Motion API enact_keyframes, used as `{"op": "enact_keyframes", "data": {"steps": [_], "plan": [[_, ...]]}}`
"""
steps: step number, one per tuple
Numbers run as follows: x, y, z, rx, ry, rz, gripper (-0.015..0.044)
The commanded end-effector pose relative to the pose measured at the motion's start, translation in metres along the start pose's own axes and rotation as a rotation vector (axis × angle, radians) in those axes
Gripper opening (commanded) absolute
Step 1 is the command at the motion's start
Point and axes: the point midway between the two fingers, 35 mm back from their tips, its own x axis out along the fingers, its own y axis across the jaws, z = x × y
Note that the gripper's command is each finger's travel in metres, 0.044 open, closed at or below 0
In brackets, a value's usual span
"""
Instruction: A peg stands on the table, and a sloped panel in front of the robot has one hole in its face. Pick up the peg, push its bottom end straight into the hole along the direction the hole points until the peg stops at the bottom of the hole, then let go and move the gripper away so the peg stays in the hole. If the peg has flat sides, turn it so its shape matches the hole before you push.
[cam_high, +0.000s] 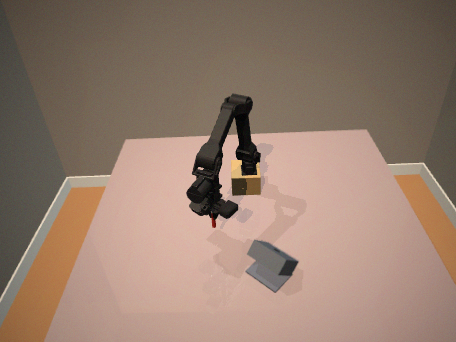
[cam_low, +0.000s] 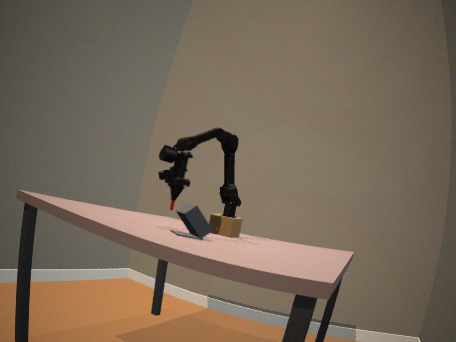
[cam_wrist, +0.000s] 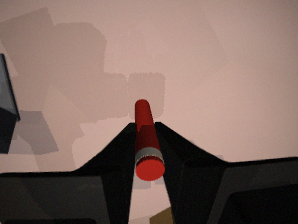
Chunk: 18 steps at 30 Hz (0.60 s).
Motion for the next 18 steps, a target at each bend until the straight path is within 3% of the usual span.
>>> {"op": "enact_keyframes", "data": {"steps": [1, 18], "plan": [[0.0, 0.004, -0.001, -0.002, -0.003, -0.018, 0.0], [0.0, 0.023, -0.005, -0.037, -0.026, -0.068, 0.0]]}}
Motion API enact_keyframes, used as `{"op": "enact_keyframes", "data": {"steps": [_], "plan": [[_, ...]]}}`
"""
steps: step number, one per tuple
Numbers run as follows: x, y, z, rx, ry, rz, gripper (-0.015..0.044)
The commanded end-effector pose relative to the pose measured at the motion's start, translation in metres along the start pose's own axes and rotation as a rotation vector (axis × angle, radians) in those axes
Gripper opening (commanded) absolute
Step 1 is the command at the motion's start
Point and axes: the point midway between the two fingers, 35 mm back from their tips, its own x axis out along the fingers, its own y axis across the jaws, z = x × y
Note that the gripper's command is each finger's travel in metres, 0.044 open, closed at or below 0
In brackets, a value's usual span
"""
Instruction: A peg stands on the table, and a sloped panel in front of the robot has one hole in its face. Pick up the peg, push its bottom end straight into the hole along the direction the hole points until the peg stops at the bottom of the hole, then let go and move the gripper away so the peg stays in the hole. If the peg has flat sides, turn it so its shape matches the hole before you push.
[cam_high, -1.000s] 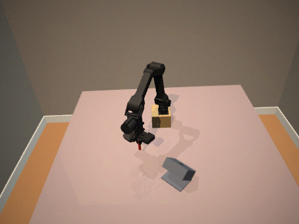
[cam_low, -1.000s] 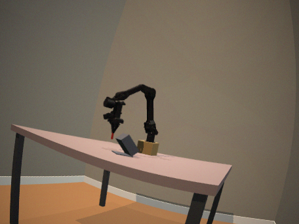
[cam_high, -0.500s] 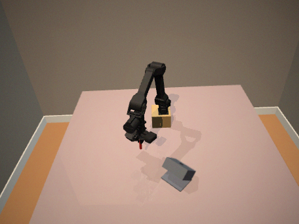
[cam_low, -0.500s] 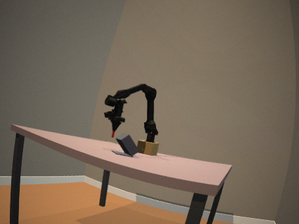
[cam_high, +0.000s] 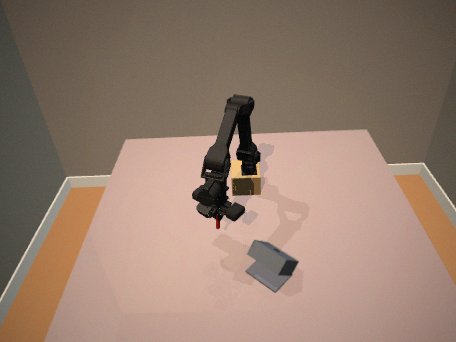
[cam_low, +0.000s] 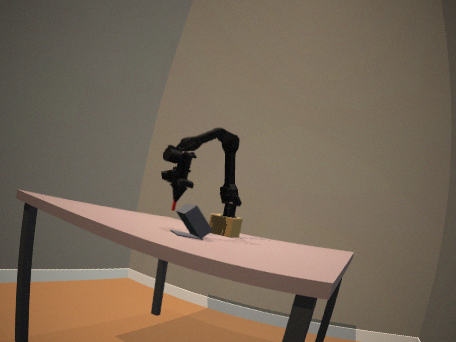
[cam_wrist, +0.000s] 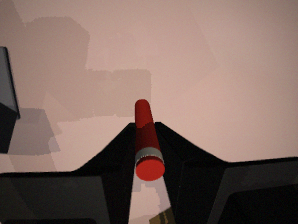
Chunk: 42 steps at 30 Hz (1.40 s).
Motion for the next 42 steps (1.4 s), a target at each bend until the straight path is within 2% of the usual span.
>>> {"op": "enact_keyframes", "data": {"steps": [1, 42], "plan": [[0.0, 0.004, 0.0, -0.002, -0.011, -0.017, 0.0], [-0.004, 0.051, -0.01, -0.083, -0.098, -0.121, 0.0]]}}
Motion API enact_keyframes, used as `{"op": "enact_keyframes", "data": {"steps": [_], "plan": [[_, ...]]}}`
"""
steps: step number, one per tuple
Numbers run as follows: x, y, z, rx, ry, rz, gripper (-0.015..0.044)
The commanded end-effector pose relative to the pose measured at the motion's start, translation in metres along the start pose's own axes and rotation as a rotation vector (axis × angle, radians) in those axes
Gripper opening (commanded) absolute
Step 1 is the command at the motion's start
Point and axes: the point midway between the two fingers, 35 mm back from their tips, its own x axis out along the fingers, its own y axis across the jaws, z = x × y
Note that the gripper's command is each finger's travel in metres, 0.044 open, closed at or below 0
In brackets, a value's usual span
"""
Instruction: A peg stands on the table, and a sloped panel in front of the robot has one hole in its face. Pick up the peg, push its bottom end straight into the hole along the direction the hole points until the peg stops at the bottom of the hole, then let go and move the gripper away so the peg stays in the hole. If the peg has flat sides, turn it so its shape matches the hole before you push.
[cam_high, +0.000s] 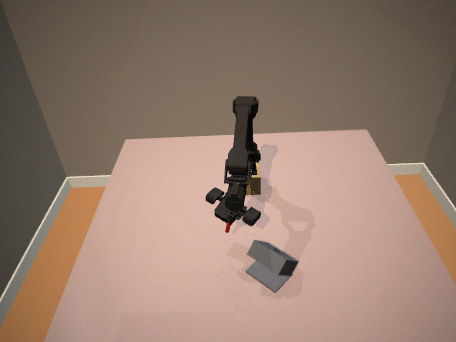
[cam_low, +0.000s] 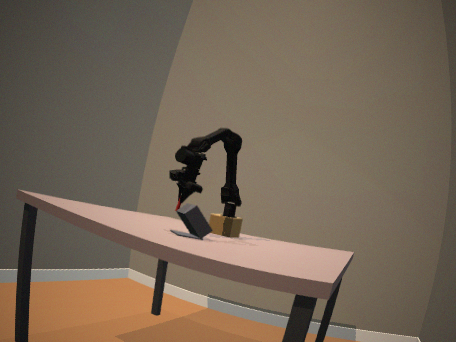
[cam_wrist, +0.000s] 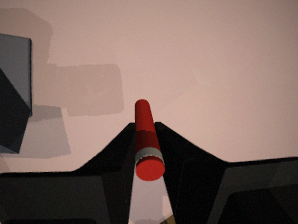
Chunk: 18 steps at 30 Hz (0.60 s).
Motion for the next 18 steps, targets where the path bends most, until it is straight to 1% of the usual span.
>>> {"op": "enact_keyframes", "data": {"steps": [1, 18], "plan": [[-0.001, 0.004, 0.0, -0.001, -0.015, -0.014, 0.0], [-0.007, 0.024, -0.004, -0.032, -0.063, -0.05, 0.0]]}}
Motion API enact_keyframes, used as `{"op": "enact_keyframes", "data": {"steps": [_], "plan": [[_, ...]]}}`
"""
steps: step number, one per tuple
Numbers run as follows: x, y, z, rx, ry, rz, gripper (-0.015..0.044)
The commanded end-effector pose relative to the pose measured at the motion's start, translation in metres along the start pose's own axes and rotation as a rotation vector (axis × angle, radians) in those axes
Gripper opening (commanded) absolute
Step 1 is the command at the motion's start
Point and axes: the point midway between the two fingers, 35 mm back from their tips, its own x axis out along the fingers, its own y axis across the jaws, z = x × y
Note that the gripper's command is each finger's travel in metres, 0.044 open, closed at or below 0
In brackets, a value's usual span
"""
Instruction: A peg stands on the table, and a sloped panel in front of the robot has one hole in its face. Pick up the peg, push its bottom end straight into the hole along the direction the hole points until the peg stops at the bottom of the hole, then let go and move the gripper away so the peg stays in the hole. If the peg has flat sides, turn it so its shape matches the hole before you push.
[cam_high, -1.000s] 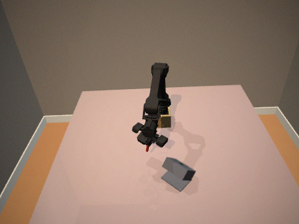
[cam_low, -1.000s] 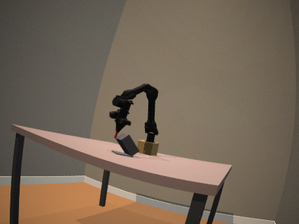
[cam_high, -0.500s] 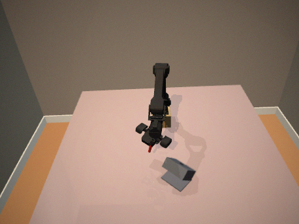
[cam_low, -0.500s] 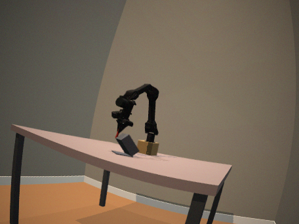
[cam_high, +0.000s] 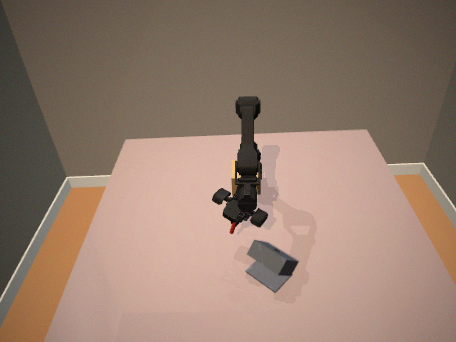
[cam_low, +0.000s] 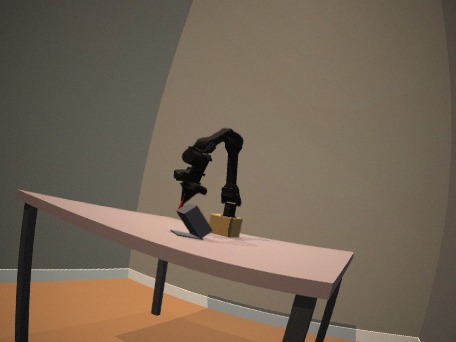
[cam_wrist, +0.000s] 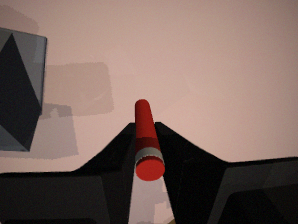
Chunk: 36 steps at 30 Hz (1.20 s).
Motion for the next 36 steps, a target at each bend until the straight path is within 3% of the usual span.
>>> {"op": "enact_keyframes", "data": {"steps": [1, 36], "plan": [[-0.002, 0.005, 0.0, 0.0, -0.017, -0.013, 0.0], [-0.017, 0.044, -0.011, -0.058, -0.132, -0.068, 0.0]]}}
